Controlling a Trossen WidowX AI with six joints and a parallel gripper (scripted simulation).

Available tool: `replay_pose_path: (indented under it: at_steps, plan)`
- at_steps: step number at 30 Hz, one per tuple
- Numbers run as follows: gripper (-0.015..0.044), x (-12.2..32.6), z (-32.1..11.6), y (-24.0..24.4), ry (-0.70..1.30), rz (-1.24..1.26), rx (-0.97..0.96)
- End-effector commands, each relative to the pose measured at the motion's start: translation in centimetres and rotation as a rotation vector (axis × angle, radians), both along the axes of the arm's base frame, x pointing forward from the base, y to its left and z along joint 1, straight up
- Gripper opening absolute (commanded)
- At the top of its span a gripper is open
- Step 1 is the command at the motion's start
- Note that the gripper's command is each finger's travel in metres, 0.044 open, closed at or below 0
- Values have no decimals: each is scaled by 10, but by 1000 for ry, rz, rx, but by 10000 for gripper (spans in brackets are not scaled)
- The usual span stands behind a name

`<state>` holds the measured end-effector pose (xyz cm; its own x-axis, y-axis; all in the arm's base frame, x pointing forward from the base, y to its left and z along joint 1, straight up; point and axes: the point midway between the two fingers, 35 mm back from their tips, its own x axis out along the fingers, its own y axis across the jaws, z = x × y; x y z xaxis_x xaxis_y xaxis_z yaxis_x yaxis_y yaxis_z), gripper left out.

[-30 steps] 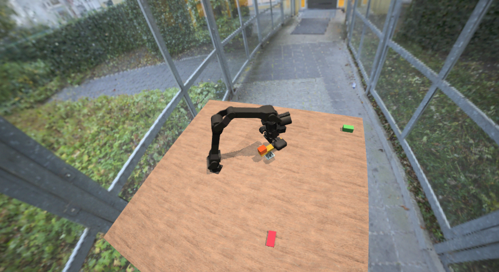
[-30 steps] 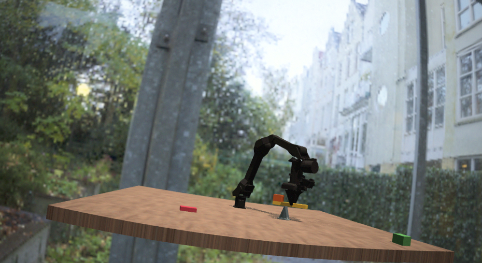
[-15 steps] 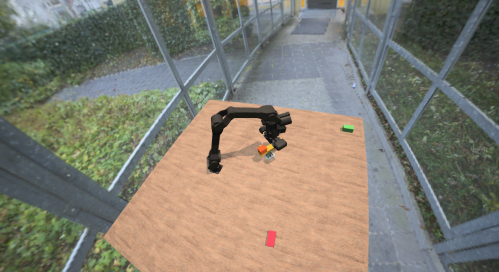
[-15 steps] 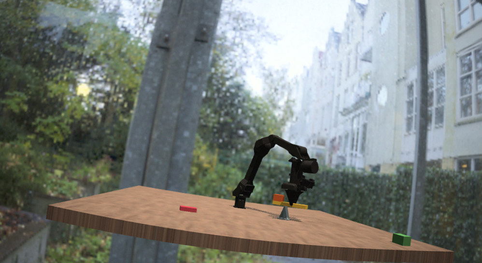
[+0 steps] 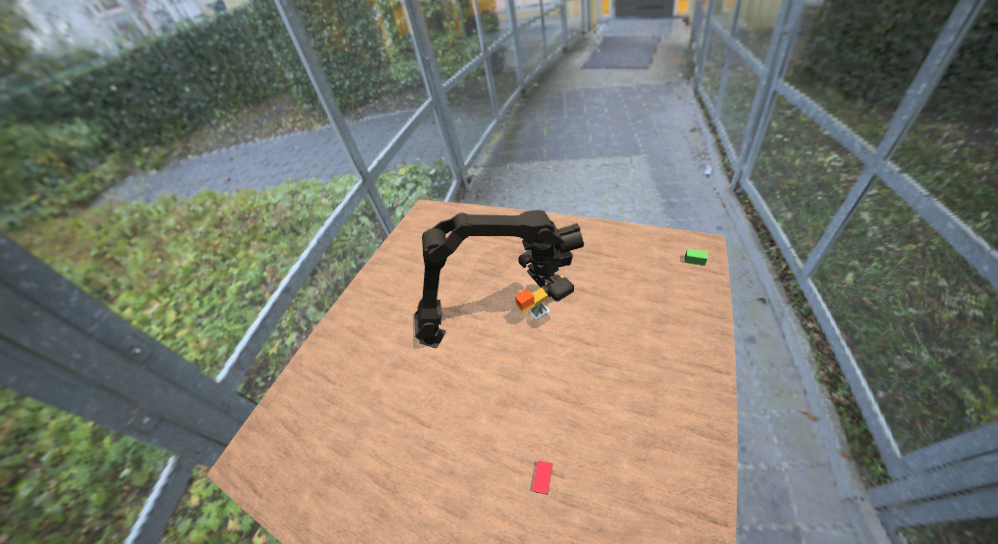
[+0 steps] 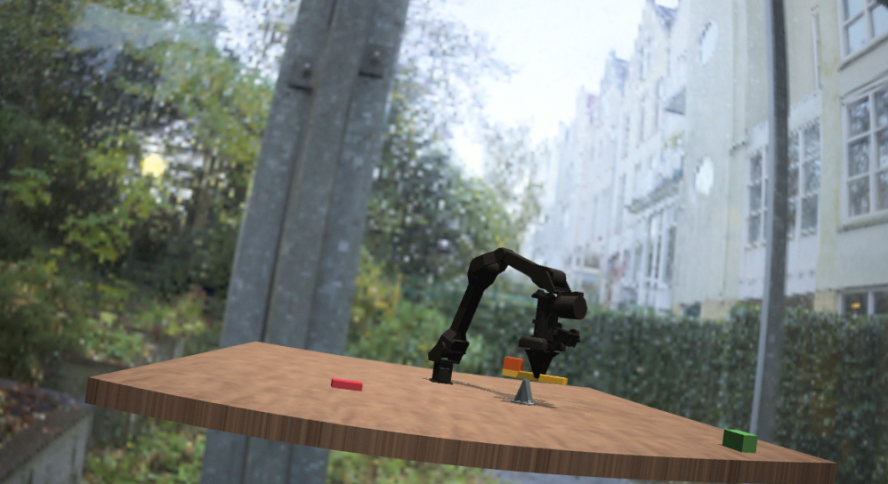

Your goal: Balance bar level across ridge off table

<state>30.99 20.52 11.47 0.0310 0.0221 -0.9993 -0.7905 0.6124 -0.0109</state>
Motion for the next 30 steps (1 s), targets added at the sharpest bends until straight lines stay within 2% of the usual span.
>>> replay_pose_path:
  at_steps: [1,20,26,30]
  plan:
    - [0,0,0,0,0,0,0]
    - [0,0,0,0,0,0,0]
    - [157,0,0,0,0,0,0]
    - [167,0,0,0,0,0,0]
